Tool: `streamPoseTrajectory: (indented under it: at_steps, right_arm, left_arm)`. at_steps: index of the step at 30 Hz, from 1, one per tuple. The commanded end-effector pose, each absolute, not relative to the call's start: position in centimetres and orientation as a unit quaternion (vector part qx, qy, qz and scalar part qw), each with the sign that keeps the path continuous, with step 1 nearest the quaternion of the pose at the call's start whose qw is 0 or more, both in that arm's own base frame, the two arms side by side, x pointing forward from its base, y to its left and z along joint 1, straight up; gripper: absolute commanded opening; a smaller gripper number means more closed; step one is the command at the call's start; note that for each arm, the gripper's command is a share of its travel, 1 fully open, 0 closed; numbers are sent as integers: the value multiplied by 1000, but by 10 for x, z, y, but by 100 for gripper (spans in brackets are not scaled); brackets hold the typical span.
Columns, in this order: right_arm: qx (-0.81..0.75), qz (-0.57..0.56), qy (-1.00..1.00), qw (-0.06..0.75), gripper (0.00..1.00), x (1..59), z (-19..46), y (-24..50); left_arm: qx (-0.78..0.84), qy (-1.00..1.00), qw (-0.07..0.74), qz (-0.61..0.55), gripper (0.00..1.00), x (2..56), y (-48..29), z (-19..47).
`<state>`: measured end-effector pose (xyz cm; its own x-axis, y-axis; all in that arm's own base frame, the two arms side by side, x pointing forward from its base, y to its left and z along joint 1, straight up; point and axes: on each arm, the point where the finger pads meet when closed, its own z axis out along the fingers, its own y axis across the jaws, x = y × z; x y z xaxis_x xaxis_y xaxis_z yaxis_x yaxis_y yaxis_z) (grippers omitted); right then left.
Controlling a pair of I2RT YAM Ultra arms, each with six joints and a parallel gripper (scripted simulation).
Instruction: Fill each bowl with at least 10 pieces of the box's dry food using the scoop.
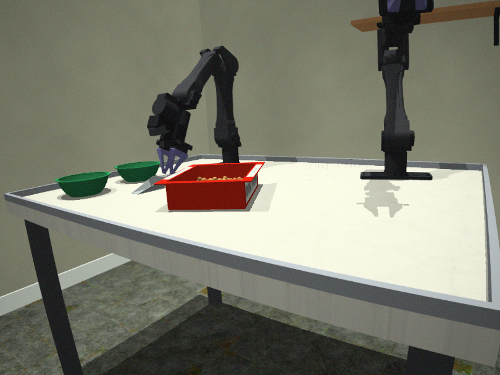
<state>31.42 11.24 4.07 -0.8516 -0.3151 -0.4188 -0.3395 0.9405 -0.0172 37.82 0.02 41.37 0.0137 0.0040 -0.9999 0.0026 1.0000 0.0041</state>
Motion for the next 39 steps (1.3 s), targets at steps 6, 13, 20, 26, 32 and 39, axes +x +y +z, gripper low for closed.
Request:
streamPoseTrajectory:
  at_steps: [6,13,20,26,32,39]
  right_arm:
    - [-171,31,957,232,32,309,85,114]
    - [-166,31,957,237,32,299,114,108]
    - [-163,32,955,245,32,301,103,106]
    - [-162,35,951,262,32,309,111,109]
    - [-136,48,923,356,32,347,157,106]
    - [-107,50,895,430,32,376,197,92]
  left_arm:
    - [-4,678,735,1,26,368,4,445]
    - [-4,678,735,1,26,368,4,445]
    - [-4,678,735,1,26,368,4,445]
    - [-4,678,735,1,26,368,4,445]
    - [-6,686,727,2,26,376,5,437]
    - [2,692,722,-1,26,378,0,428]
